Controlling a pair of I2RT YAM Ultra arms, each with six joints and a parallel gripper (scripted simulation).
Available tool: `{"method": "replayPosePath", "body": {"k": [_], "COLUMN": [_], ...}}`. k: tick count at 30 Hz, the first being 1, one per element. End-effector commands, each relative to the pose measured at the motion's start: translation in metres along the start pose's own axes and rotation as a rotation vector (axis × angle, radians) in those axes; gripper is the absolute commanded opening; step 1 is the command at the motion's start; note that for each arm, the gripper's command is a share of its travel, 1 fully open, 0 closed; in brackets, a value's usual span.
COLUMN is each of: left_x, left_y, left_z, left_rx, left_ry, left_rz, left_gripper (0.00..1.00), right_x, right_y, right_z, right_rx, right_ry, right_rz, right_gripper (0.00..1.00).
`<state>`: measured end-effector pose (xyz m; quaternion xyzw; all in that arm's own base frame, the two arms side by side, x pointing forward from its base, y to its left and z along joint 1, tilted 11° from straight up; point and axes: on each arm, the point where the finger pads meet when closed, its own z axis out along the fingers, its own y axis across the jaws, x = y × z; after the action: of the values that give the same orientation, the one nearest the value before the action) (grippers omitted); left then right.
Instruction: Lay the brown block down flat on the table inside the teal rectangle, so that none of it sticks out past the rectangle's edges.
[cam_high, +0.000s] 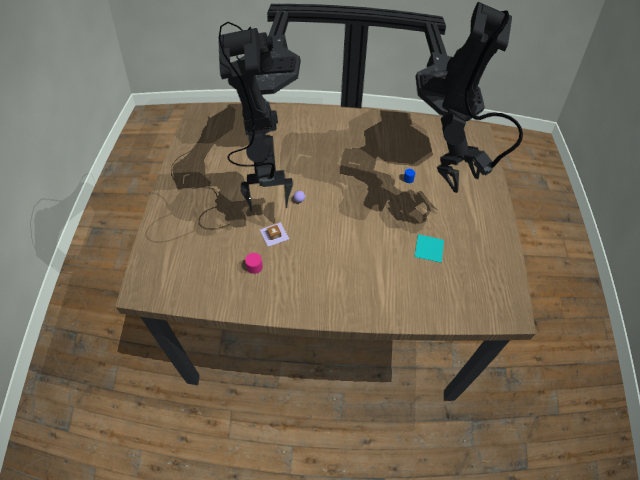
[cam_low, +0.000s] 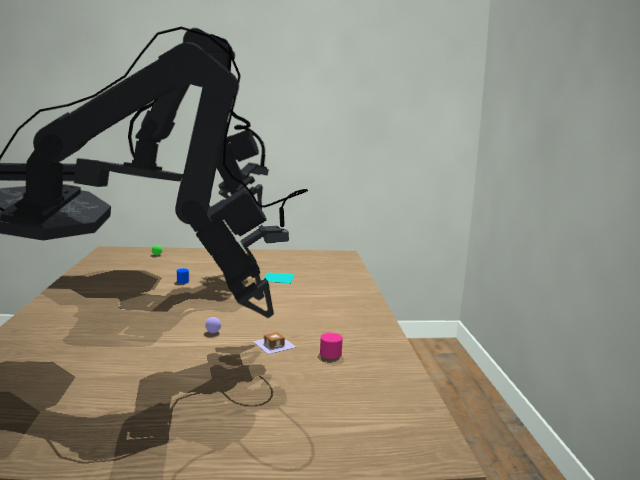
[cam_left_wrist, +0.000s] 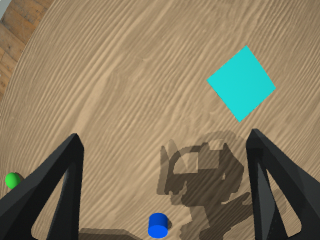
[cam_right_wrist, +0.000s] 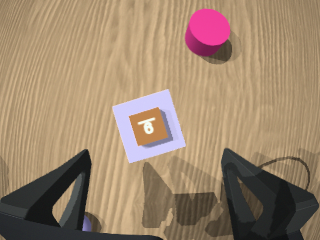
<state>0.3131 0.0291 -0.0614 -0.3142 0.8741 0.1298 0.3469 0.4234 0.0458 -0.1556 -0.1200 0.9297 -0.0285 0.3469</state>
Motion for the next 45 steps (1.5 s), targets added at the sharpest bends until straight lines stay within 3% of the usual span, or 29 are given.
{"method": "replayPosePath", "body": {"k": [1, 5, 19, 31, 43, 45], "left_x": [-0.005, -0.007, 0.018, 0.025, 0.026, 0.026], "left_y": [-0.029, -0.041, -0.101, -0.109, -0.109, -0.109], "left_z": [0.008, 0.011, 0.043, 0.06, 0.056, 0.056], "left_rx": [0.191, 0.235, 0.514, 0.542, 0.546, 0.546], "left_ry": [-0.113, -0.136, -0.222, -0.221, -0.219, -0.219], "left_rz": [0.13, 0.17, 0.553, 0.605, 0.61, 0.61], "left_gripper": [1.0, 1.0, 1.0, 1.0, 1.0, 1.0], "right_x": [0.005, 0.007, 0.005, 0.005, 0.001, 0.009], "right_y": [0.005, 0.008, 0.013, 0.013, 0.01, 0.012], "right_z": [-0.007, -0.007, -0.007, -0.007, -0.006, -0.006], "right_rx": [0.008, 0.006, -0.008, -0.008, -0.003, 0.0], "right_ry": [0.032, 0.038, 0.029, 0.029, 0.019, 0.053], "right_rz": [0.032, 0.032, 0.019, 0.019, 0.025, 0.014], "right_gripper": [1.0, 1.0, 1.0, 1.0, 1.0, 0.77]}}
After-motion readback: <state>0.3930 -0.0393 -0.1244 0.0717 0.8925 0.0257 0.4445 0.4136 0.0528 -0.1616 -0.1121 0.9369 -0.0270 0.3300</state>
